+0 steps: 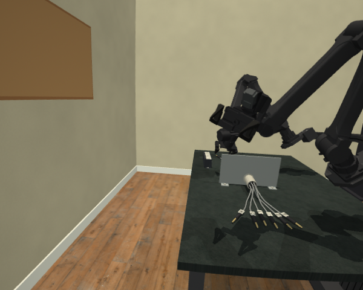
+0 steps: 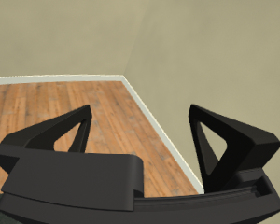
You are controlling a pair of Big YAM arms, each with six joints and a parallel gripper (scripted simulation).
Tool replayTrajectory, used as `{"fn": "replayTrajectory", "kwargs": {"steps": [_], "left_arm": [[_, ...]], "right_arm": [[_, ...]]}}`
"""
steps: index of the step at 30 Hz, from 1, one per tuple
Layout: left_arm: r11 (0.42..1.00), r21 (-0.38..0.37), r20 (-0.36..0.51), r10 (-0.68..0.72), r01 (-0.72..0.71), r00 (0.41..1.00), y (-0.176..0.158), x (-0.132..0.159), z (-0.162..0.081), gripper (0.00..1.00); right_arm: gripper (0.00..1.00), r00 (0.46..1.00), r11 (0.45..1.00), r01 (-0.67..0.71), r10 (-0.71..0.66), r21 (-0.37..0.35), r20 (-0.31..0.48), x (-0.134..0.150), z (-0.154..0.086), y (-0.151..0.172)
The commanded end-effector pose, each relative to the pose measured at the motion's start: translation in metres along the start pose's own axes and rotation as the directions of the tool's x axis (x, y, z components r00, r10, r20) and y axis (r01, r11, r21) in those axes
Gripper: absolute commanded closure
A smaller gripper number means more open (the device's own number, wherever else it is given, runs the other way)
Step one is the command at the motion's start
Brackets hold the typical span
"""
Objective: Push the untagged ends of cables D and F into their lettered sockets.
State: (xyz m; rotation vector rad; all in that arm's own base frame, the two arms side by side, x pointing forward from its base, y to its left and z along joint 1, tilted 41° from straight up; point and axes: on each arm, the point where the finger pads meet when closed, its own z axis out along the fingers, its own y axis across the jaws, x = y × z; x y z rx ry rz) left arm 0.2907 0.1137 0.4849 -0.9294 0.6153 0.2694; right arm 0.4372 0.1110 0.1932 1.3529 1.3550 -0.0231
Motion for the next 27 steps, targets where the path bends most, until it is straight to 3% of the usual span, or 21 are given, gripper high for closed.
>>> {"fn": "replayTrajectory", "kwargs": {"steps": [1, 18, 23, 27], "left_arm": [[1.0, 0.0, 0.004, -0.007, 0.007, 1.0, -0.001, -0.003, 0.001, 0.0], [1.0, 0.0, 0.004, -0.007, 0.007, 1.0, -0.001, -0.003, 0.001, 0.0], [1.0, 0.012, -0.066, -0.001, 0.002, 0.998, 0.011, 0.012, -0.018, 0.0], [1.0, 0.015, -0.208, 0.019, -0.017, 0.978, 0.035, 0.047, -0.054, 0.0]], "right_arm": [[0.0, 1.0, 1.0, -0.006, 0.006, -0.004, -0.002, -0.001, -0.002, 0.003], [0.0, 1.0, 1.0, -0.006, 0.006, -0.004, -0.002, -0.001, -0.002, 0.003], [0.0, 0.998, 0.998, 0.06, -0.06, -0.008, 0.005, -0.015, 0.003, -0.004], [0.0, 0.984, 0.984, 0.176, -0.176, -0.033, 0.006, -0.035, 0.004, -0.016]]}}
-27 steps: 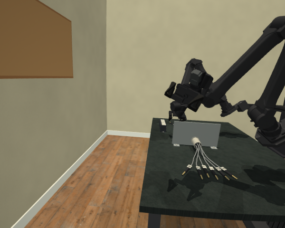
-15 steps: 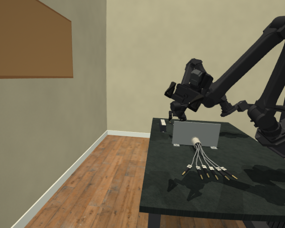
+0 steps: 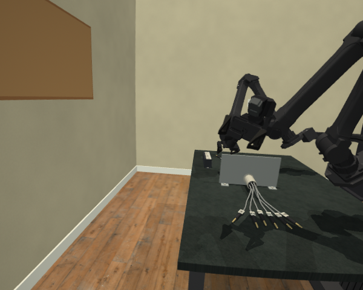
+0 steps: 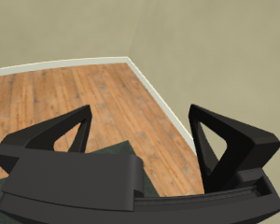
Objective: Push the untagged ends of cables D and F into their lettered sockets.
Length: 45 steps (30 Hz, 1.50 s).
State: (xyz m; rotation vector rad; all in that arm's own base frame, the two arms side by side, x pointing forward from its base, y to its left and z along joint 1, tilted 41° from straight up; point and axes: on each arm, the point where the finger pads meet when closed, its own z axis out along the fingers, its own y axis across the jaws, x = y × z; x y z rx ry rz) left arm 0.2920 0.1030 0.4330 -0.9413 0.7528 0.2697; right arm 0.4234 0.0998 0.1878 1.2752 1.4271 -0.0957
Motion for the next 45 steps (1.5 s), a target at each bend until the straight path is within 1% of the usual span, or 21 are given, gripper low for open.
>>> {"fn": "replayTrajectory", "kwargs": {"steps": [1, 4, 5, 7, 9, 12, 14, 17, 20, 22, 24, 25, 27, 29, 31, 33, 36, 38, 41, 42, 45], "left_arm": [[0.999, 0.022, -0.135, -0.027, 0.03, 0.99, 0.014, 0.03, -0.032, 0.0], [1.0, 0.016, -0.268, 0.018, -0.014, 0.963, 0.04, 0.069, -0.064, 0.0], [1.0, 0.01, -0.293, 0.003, 0.0, 0.956, 0.046, 0.075, -0.073, 0.0], [1.0, 0.01, -0.293, 0.003, 0.0, 0.956, 0.046, 0.075, -0.073, 0.0], [1.0, 0.003, -0.339, -0.017, 0.019, 0.941, 0.05, 0.085, -0.084, 0.0], [0.998, -0.012, -0.388, -0.06, 0.06, 0.92, 0.065, 0.102, -0.103, 0.0], [0.995, -0.02, -0.403, -0.098, 0.098, 0.91, 0.061, 0.103, -0.106, 0.0], [0.995, -0.018, -0.445, -0.095, 0.098, 0.891, 0.064, 0.119, -0.117, 0.0], [0.996, -0.016, -0.486, -0.088, 0.092, 0.869, 0.068, 0.134, -0.128, 0.0], [0.997, -0.009, -0.518, -0.067, 0.072, 0.853, 0.072, 0.145, -0.137, 0.0], [0.997, -0.009, -0.518, -0.067, 0.072, 0.853, 0.072, 0.145, -0.137, 0.0], [1.0, 0.004, -0.541, -0.012, 0.017, 0.841, 0.08, 0.155, -0.142, 0.0], [0.999, 0.027, -0.58, 0.047, -0.039, 0.813, 0.088, 0.169, -0.154, 0.0], [0.988, 0.065, -0.619, 0.152, -0.143, 0.771, 0.104, 0.186, -0.166, 0.0], [0.974, 0.094, -0.642, 0.218, -0.207, 0.735, 0.115, 0.195, -0.174, 0.0], [0.96, 0.117, -0.655, 0.268, -0.256, 0.707, 0.123, 0.2, -0.179, 0.0], [0.947, 0.14, -0.67, 0.307, -0.291, 0.676, 0.13, 0.206, -0.186, 0.0], [0.942, 0.148, -0.674, 0.318, -0.3, 0.666, 0.132, 0.208, -0.187, 0.0], [0.94, 0.151, -0.676, 0.324, -0.305, 0.662, 0.133, 0.208, -0.188, 0.0], [0.942, 0.148, -0.674, 0.319, -0.3, 0.666, 0.132, 0.206, -0.187, 0.0], [0.938, 0.155, -0.678, 0.33, -0.311, 0.657, 0.134, 0.208, -0.189, 0.0]], "right_arm": [[0.0, 0.995, 0.994, 0.098, -0.098, -0.039, 0.007, -0.033, 0.004, -0.008], [0.0, 0.981, 0.979, 0.192, -0.191, -0.068, 0.016, -0.06, 0.006, -0.029], [0.0, 0.975, 0.972, 0.221, -0.221, -0.078, 0.02, -0.069, 0.007, -0.037], [0.0, 0.975, 0.972, 0.221, -0.221, -0.078, 0.02, -0.069, 0.007, -0.037], [0.0, 0.961, 0.956, 0.275, -0.274, -0.096, 0.028, -0.088, 0.009, -0.053], [0.0, 0.951, 0.943, 0.308, -0.306, -0.123, 0.035, -0.115, 0.011, -0.078], [0.0, 0.939, 0.929, 0.345, -0.343, -0.136, 0.04, -0.129, 0.012, -0.09], [0.0, 0.918, 0.906, 0.397, -0.394, -0.143, 0.049, -0.15, 0.015, -0.111], [0.0, 0.898, 0.89, 0.44, -0.434, -0.123, 0.076, -0.176, 0.017, -0.133], [0.0, 0.884, 0.881, 0.465, -0.457, -0.091, 0.097, -0.195, 0.019, -0.15], [0.0, 0.884, 0.881, 0.465, -0.457, -0.091, 0.097, -0.195, 0.019, -0.15], [0.0, 0.878, 0.877, 0.475, -0.467, -0.078, 0.104, -0.204, 0.02, -0.157], [0.0, 0.866, 0.867, 0.495, -0.487, -0.059, 0.111, -0.219, 0.022, -0.171], [0.0, 0.853, 0.857, 0.515, -0.51, -0.021, 0.114, -0.233, 0.024, -0.188], [0.0, 0.843, 0.85, 0.527, -0.524, 0.012, 0.121, -0.245, 0.024, -0.2], [0.0, 0.853, 0.86, 0.51, -0.506, 0.004, 0.131, -0.256, 0.022, -0.202], [0.0, 0.837, 0.844, 0.537, -0.532, 0.0, 0.126, -0.265, 0.022, -0.21], [0.0, 0.829, 0.836, 0.548, -0.542, -0.012, 0.136, -0.28, 0.019, -0.207], [0.0, 0.825, 0.831, 0.555, -0.549, -0.016, 0.134, -0.282, 0.019, -0.209], [0.0, 0.821, 0.823, 0.566, -0.558, -0.045, 0.119, -0.279, 0.022, -0.208], [0.0, 0.811, 0.807, 0.583, -0.572, -0.094, 0.121, -0.283, 0.02, -0.209]]}}
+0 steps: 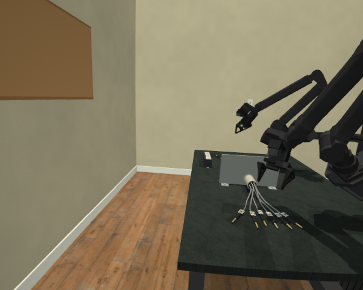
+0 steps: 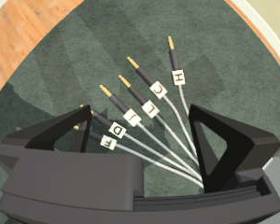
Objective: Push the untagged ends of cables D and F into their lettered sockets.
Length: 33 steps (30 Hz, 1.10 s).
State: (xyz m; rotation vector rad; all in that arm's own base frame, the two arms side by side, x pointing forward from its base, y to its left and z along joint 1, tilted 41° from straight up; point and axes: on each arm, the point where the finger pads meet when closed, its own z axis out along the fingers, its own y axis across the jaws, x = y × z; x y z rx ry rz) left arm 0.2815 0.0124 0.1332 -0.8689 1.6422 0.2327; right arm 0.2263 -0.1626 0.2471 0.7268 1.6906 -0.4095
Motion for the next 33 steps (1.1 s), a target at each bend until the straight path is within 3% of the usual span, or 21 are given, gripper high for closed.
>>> {"fn": "replayTrajectory", "kwargs": {"steps": [1, 4, 9, 19, 25, 28, 30, 33], "left_arm": [[1.0, 0.011, -0.01, -0.012, 0.013, 1.0, -0.007, 0.0, -0.002, 0.0], [1.0, 0.009, -0.013, -0.006, 0.006, 1.0, -0.007, 0.002, -0.002, 0.0], [1.0, 0.011, -0.012, -0.011, 0.011, 1.0, -0.007, 0.001, -0.002, 0.0], [1.0, 0.011, -0.012, -0.01, 0.011, 1.0, -0.007, 0.001, -0.002, 0.0], [0.978, -0.048, -0.04, -0.203, 0.201, 0.978, 0.001, 0.0, 0.018, 0.65], [0.945, -0.095, -0.109, -0.323, 0.314, 0.94, 0.011, 0.011, 0.035, 0.65], [0.945, -0.095, -0.109, -0.323, 0.314, 0.94, 0.011, 0.011, 0.035, 0.65], [0.888, -0.167, -0.182, -0.454, 0.428, 0.872, 0.024, 0.025, 0.052, 0.65]], "right_arm": [[0.0, 0.998, 0.998, 0.055, -0.055, -0.005, 0.033, -0.025, -0.008, -0.013], [0.0, 0.998, 0.996, 0.067, -0.066, -0.059, 0.01, -0.023, -0.005, -0.013], [0.0, 0.998, 0.976, 0.064, -0.066, -0.21, 0.0, -0.021, -0.008, 0.004], [0.0, 0.999, 0.973, 0.051, -0.053, -0.226, 0.0, -0.022, -0.009, 0.008], [0.0, 0.999, 0.973, 0.051, -0.053, -0.226, 0.0, -0.022, -0.009, 0.008], [0.0, 0.999, 0.972, 0.05, -0.053, -0.228, -0.006, -0.011, -0.007, 0.007], [0.0, 0.999, 0.972, 0.05, -0.053, -0.228, -0.006, -0.011, -0.007, 0.007], [0.0, 0.999, 0.972, 0.05, -0.053, -0.228, -0.006, -0.011, -0.007, 0.007]]}}
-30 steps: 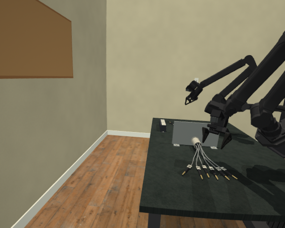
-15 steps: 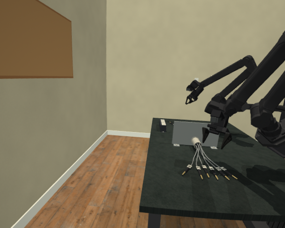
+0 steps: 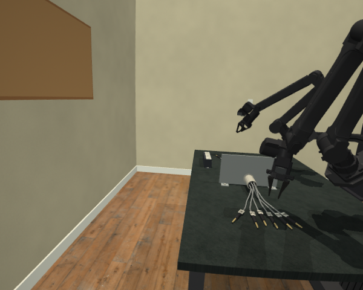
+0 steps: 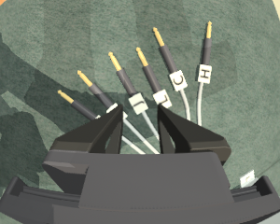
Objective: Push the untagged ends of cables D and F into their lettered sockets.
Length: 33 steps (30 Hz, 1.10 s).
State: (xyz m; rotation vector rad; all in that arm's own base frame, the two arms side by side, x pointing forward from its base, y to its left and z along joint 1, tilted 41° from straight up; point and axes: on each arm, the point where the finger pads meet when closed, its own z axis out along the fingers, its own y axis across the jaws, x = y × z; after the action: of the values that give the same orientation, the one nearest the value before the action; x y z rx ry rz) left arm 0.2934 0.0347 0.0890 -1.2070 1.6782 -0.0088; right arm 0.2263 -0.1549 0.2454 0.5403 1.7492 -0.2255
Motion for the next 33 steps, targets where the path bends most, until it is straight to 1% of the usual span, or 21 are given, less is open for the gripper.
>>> {"fn": "replayTrajectory", "kwargs": {"steps": [1, 4, 9, 12, 14, 15, 17, 19, 24, 25, 33], "left_arm": [[0.977, -0.057, -0.033, -0.209, 0.207, 0.977, 0.004, -0.008, 0.022, 0.65], [0.932, -0.123, -0.107, -0.354, 0.341, 0.929, 0.019, -0.002, 0.038, 0.65], [0.837, -0.22, -0.176, -0.539, 0.501, 0.824, 0.038, 0.004, 0.053, 0.65], [0.789, -0.261, -0.201, -0.608, 0.556, 0.768, 0.045, 0.007, 0.058, 0.65], [0.789, -0.261, -0.201, -0.608, 0.556, 0.768, 0.045, 0.007, 0.058, 0.65], [0.769, -0.288, -0.211, -0.632, 0.57, 0.746, 0.054, 0.012, 0.057, 0.65], [0.747, -0.304, -0.223, -0.659, 0.591, 0.718, 0.055, 0.012, 0.059, 0.65], [0.738, -0.311, -0.232, -0.67, 0.599, 0.705, 0.056, 0.012, 0.06, 0.65], [0.753, -0.301, -0.255, -0.654, 0.585, 0.712, 0.052, 0.014, 0.059, 0.65], [0.753, -0.314, -0.255, -0.654, 0.579, 0.713, 0.056, 0.017, 0.059, 0.65], [0.748, -0.315, -0.246, -0.659, 0.584, 0.71, 0.058, 0.018, 0.069, 0.65]], "right_arm": [[0.0, 1.0, 1.0, 0.019, -0.019, -0.002, 0.019, -0.015, -0.003, 0.002], [0.0, 1.0, 1.0, 0.019, -0.019, -0.002, 0.019, -0.015, -0.003, 0.002], [0.0, 1.0, 1.0, 0.019, -0.019, -0.002, 0.019, -0.015, -0.003, 0.002], [0.0, 1.0, 1.0, 0.019, -0.019, -0.002, 0.019, -0.015, -0.003, 0.002], [0.0, 1.0, 1.0, 0.019, -0.019, -0.002, 0.019, -0.015, -0.003, 0.002], [0.0, 1.0, 1.0, 0.019, -0.019, -0.002, 0.019, -0.015, -0.003, 0.002], [0.0, 1.0, 1.0, 0.019, -0.019, -0.002, 0.019, -0.015, -0.003, 0.002], [0.0, 1.0, 1.0, 0.019, -0.019, -0.002, 0.019, -0.015, -0.003, 0.002], [0.0, 1.0, 1.0, 0.019, -0.019, -0.002, 0.019, -0.015, -0.003, 0.002], [0.0, 1.0, 1.0, 0.019, -0.019, -0.002, 0.019, -0.015, -0.003, 0.002], [0.0, 1.0, 1.0, 0.019, -0.019, -0.002, 0.019, -0.015, -0.003, 0.002]]}}
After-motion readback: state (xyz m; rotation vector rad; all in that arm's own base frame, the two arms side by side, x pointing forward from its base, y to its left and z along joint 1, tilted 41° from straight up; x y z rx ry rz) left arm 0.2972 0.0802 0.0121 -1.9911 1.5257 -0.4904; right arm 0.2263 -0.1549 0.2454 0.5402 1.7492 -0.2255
